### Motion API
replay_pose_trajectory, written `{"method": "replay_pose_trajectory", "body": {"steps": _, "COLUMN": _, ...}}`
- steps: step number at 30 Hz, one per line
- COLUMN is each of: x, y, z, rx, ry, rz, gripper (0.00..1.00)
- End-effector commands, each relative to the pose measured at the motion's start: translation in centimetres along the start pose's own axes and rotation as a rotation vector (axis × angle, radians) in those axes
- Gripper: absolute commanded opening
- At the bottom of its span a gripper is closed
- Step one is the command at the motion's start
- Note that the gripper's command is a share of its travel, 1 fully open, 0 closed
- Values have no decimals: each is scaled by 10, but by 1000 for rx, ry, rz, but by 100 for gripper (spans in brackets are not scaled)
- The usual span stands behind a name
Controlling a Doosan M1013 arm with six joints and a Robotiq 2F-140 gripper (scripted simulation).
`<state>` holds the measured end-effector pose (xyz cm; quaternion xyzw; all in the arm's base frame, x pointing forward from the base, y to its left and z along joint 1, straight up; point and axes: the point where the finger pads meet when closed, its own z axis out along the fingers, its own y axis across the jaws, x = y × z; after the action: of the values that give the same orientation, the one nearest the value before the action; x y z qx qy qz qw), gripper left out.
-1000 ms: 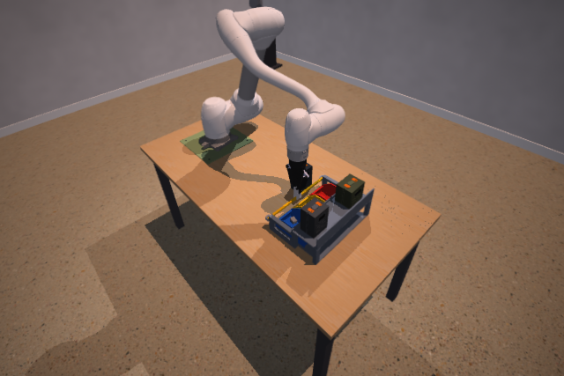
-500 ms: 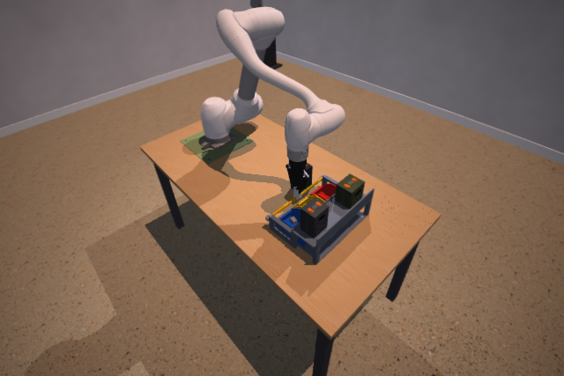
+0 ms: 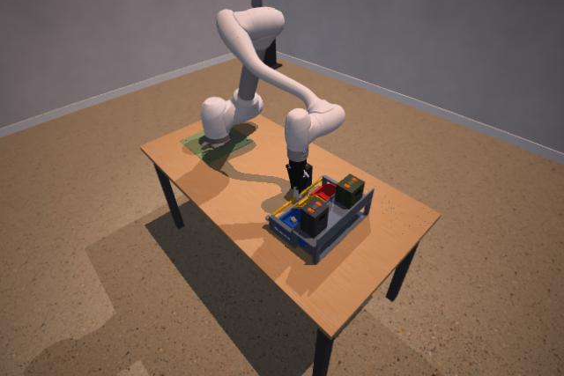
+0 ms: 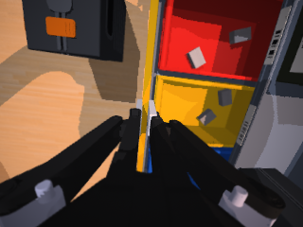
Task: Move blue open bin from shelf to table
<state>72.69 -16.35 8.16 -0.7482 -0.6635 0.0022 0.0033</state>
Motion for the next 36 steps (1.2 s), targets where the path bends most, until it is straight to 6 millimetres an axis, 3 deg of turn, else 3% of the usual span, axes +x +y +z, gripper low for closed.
{"method": "replay_pose_trajectory", "body": {"steps": 1, "x": 0, "y": 0, "z": -2, "rx": 0, "ry": 0, "rz": 0, "gripper": 0}}
{"method": "replay_pose_trajectory", "body": {"steps": 17, "x": 0, "y": 0, "z": -10, "rx": 0, "ry": 0, "rz": 0, "gripper": 0}}
{"method": "replay_pose_trajectory", "body": {"steps": 22, "x": 0, "y": 0, "z": -25, "rx": 0, "ry": 0, "rz": 0, "gripper": 0}}
{"method": "replay_pose_trajectory", "body": {"steps": 34, "x": 0, "y": 0, "z": -25, "rx": 0, "ry": 0, "rz": 0, "gripper": 0}}
{"method": "replay_pose_trajectory", "body": {"steps": 36, "x": 0, "y": 0, "z": -47, "rx": 0, "ry": 0, "rz": 0, "gripper": 0}}
